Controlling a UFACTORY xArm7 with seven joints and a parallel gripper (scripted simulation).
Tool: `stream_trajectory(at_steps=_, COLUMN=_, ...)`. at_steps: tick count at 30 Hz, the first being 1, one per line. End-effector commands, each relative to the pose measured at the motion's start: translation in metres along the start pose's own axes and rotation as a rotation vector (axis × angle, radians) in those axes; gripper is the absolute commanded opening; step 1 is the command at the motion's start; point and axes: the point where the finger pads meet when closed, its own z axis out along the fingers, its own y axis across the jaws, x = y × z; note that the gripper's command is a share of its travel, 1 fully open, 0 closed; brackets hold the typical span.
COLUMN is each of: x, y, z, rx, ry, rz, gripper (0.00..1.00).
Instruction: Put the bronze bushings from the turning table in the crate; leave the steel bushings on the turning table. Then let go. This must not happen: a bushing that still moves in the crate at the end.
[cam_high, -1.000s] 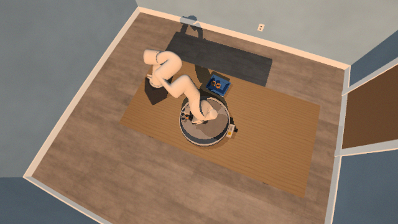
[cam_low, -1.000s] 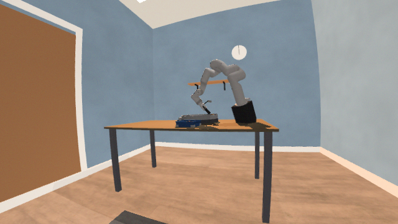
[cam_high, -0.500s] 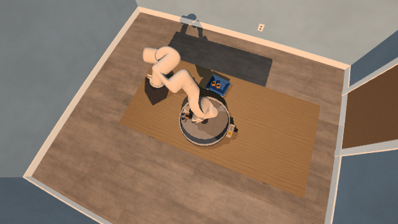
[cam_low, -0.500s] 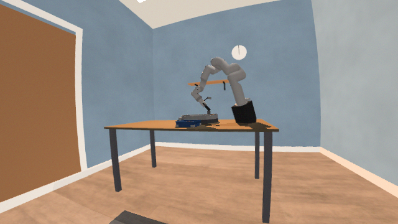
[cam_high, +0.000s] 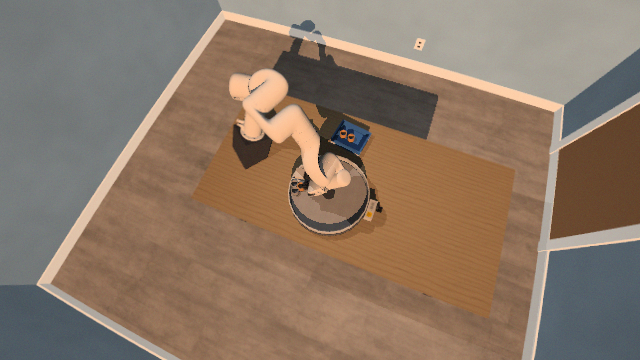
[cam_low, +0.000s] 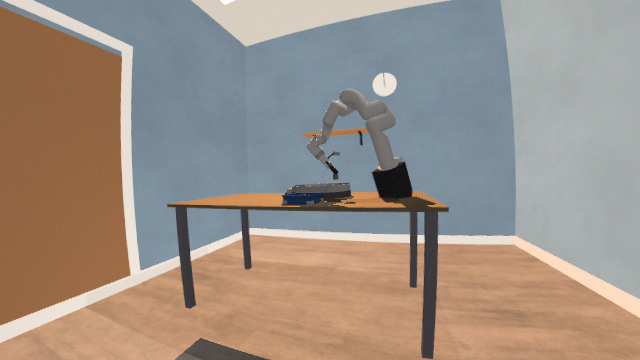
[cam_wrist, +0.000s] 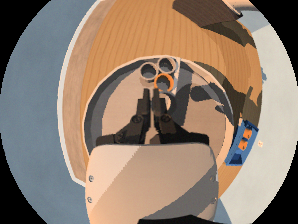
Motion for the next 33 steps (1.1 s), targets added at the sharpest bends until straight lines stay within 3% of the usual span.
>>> stream_trajectory(at_steps=1, x=0.0, y=-0.001, z=-0.002, rx=0.003, ry=-0.003, rz=0.002, gripper=0.0)
stream_trajectory(at_steps=7, x=-0.002, y=-0.001, z=-0.004, rx=0.003, ry=-0.003, rz=0.002, gripper=0.0)
stream_trajectory(at_steps=13, x=-0.02, y=-0.001, z=-0.019, rx=0.003, ry=-0.003, rz=0.002, gripper=0.0)
stream_trajectory(at_steps=23, x=-0.079, y=0.0, z=-0.069, rx=0.003, ry=-0.003, rz=0.002, gripper=0.0)
stream_trajectory(at_steps=33, x=-0.084, y=0.0, z=-0.073, rx=0.003, ry=-0.003, rz=0.002, gripper=0.0)
